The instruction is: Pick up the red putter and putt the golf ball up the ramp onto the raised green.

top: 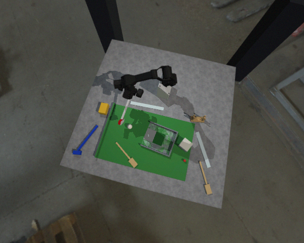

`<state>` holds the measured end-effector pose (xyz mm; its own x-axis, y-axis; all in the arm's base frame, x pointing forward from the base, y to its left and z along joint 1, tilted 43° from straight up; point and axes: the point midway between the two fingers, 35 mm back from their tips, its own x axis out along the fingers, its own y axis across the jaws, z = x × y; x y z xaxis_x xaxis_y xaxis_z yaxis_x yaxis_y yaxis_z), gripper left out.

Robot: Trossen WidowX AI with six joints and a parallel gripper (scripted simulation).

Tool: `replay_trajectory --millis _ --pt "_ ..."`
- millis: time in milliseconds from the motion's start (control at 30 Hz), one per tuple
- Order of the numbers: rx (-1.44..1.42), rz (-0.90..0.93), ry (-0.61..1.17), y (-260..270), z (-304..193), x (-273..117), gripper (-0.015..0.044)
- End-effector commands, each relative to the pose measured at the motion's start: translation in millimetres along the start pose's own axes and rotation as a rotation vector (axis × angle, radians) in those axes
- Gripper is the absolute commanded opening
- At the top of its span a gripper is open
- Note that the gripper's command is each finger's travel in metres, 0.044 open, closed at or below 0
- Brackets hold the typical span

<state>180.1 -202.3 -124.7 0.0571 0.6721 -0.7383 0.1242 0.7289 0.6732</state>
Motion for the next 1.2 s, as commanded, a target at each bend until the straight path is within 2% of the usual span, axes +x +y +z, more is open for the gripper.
replay_trajectory --millis 0,200,967,1167 --pt "0.007 -0.007 -0.004 -3 1 7 0.0000" --pt "0.007 -0.005 -0.004 -3 1 36 0.0000" --pt "0.006 -0.004 -0.004 -2 1 67 0.0000" --pt "0.001 -0.008 0.005 -3 0 65 0.0000"
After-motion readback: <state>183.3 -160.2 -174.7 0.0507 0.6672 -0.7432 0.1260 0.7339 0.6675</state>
